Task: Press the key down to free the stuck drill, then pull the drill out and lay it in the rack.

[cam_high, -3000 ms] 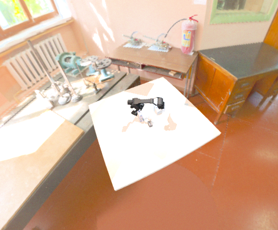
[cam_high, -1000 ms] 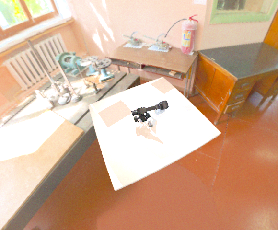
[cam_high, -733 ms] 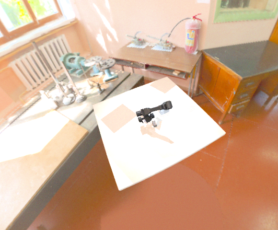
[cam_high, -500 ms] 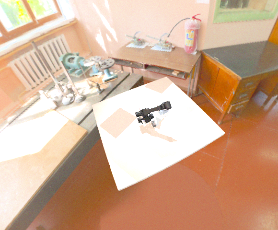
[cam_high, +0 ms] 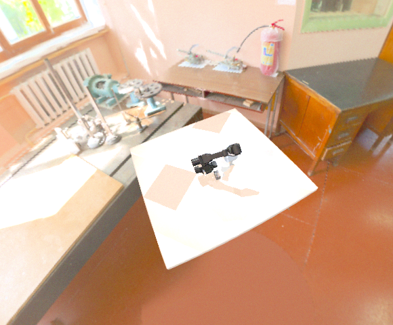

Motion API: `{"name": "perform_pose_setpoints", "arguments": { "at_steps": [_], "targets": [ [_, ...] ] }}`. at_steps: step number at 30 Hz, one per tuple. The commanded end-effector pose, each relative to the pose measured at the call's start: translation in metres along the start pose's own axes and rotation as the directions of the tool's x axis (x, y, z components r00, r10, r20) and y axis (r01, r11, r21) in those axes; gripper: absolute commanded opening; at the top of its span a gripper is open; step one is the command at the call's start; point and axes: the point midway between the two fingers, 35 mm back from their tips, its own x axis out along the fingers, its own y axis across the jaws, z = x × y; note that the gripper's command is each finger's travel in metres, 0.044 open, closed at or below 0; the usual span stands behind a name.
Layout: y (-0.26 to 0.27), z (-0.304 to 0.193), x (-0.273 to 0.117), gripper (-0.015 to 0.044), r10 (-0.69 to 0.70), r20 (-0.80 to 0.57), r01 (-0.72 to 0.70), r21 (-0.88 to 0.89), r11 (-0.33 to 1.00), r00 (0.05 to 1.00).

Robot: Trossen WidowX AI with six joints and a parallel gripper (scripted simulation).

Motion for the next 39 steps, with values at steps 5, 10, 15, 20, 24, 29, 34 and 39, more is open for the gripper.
{"name": "perform_pose_setpoints", "arguments": {
  "at_steps": [5, 10, 15, 20, 24, 29, 34, 39],
  "targets": [
    [0.0, 0.0, 0.0, 0.0046, 0.0, 0.0, 0.0, -0.001, 1.0, 1.0],
    [0.0, 0.0, 0.0, 0.0, 0.0, 0.0, 0.0, -0.001, 1.0, 1.0],
    [0.0, 0.004, 0.0, 0.0, 0.0, 0.003, 0.0, 0.005, 1.0, 1.0],
    [0.0, 0.009, 0.0, 0.0, 0.0, 0.004, 0.0, 0.006, 1.0, 1.0],
    [0.0, 0.014, 0.0, 0.0, 0.0, 0.004, 0.0, 0.006, 1.0, 1.0],
    [0.0, 0.022, 0.0, 0.0, 0.0, 0.004, 0.0, 0.006, 1.0, 1.0],
    [0.0, 0.029, 0.0, 0.0, 0.0, 0.005, 0.0, 0.006, 1.0, 1.0],
    [-0.001, 0.036, 0.0, 0.0, 0.0, 0.005, 0.0, 0.006, 1.0, 1.0]
  ]
}}
